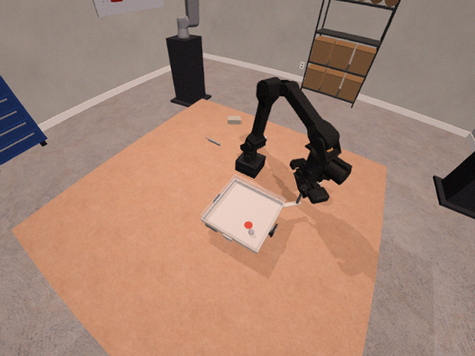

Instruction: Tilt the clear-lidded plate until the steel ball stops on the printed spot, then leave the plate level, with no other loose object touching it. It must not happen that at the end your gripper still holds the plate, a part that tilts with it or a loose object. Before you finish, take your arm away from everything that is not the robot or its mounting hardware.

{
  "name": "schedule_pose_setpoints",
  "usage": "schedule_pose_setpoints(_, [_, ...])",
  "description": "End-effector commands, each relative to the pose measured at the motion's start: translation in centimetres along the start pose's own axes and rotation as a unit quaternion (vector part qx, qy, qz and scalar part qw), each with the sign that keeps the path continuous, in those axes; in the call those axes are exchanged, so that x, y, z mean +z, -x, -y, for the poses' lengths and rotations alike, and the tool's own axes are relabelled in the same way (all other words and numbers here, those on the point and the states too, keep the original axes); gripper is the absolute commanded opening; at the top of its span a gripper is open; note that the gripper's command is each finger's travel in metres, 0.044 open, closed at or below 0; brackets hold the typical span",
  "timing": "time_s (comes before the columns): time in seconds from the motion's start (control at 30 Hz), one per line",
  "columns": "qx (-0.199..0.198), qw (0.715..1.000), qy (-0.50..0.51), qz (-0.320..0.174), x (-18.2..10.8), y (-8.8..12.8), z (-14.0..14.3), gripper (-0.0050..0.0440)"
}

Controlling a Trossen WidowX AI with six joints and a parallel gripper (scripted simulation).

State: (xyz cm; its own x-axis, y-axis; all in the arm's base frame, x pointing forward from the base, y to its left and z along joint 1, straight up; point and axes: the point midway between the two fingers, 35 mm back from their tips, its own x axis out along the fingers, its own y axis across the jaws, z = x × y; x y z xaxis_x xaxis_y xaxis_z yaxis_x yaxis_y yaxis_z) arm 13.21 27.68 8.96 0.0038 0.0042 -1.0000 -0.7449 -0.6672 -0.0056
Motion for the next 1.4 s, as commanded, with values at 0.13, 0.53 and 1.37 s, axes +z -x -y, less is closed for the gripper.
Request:
schedule_pose_setpoints(0.13, [-0.001,1.0,0.001,-0.001,-0.08,-0.05,-0.23,0.015])
schedule_pose_setpoints(0.53, [-0.006,1.0,0.001,-0.001,-0.08,-0.06,-0.46,0.015])
schedule_pose_setpoints(1.37, [-0.01,1.0,0.001,-0.001,-0.08,-0.06,-0.47,0.015])
